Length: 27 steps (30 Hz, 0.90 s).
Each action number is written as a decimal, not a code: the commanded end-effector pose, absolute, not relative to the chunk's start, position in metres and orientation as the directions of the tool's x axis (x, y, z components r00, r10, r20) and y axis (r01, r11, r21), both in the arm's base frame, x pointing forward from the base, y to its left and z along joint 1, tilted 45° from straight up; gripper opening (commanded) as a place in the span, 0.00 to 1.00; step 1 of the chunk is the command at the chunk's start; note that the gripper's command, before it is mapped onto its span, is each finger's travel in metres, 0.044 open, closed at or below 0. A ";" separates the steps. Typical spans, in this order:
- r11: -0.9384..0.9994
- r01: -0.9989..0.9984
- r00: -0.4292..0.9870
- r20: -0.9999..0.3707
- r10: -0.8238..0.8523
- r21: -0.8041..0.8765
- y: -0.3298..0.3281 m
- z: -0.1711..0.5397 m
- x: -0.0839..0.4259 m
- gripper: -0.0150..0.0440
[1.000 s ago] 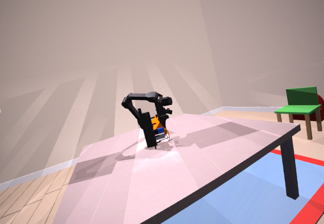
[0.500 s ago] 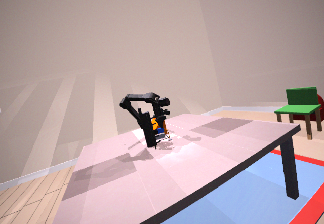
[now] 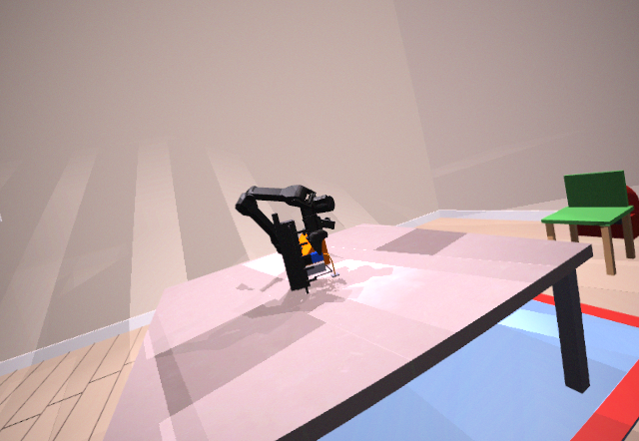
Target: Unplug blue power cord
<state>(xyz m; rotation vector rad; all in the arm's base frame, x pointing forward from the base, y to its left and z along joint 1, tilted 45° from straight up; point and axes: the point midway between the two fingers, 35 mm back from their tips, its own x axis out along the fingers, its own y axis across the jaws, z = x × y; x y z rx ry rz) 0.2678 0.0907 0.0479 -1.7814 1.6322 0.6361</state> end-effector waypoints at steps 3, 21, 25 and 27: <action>-0.031 -0.991 0.115 -0.719 -0.686 -0.128 0.090 0.048 0.268 0.48; -0.032 -0.991 0.115 -0.719 -0.686 -0.128 0.095 0.043 0.269 0.25; -0.032 -0.991 0.115 -0.719 -0.685 -0.127 0.100 0.039 0.270 0.25; -0.032 -0.991 0.115 -0.719 -0.685 -0.127 0.103 0.037 0.270 0.25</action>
